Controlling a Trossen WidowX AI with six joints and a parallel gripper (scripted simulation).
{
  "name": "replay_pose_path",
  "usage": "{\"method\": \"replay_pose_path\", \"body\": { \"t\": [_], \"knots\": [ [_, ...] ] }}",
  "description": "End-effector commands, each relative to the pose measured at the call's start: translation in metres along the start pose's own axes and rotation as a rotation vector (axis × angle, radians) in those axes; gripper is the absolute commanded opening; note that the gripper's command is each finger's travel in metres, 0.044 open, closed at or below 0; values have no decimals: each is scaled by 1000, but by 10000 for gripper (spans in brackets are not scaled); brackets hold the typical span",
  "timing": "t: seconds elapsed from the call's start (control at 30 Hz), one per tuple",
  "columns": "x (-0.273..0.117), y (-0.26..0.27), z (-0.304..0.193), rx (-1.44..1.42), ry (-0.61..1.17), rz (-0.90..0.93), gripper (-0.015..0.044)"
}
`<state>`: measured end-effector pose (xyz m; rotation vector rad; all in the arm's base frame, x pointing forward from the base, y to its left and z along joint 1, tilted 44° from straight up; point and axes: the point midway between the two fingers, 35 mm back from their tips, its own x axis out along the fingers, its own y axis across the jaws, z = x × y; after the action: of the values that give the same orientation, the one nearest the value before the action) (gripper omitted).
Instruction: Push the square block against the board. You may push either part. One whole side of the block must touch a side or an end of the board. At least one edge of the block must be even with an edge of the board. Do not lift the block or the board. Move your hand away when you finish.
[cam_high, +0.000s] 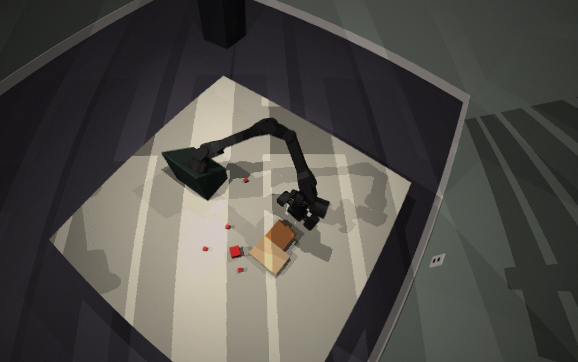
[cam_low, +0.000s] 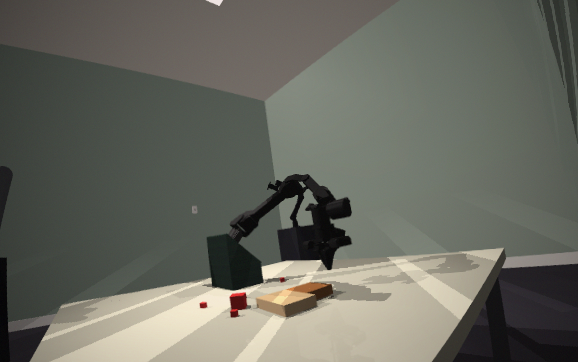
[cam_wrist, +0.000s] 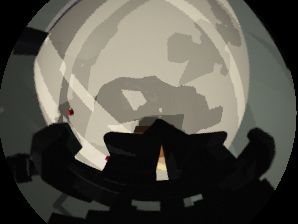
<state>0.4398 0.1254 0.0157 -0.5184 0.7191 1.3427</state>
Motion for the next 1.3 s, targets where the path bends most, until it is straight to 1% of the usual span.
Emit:
{"method": "replay_pose_path", "body": {
  "t": [0.0, 0.5, 1.07, 1.13, 1.27],
  "knots": [
    [0, 1, -26, 131, 7, 0, 0],
    [-1, 22, -112, 653, 21, 0, 0],
    [-1, 68, -190, 1245, 17, 10, 0],
    [-1, 72, -195, 1291, 16, 11, 0],
    [-1, 73, -195, 1296, 16, 12, 0]
  ]
}}
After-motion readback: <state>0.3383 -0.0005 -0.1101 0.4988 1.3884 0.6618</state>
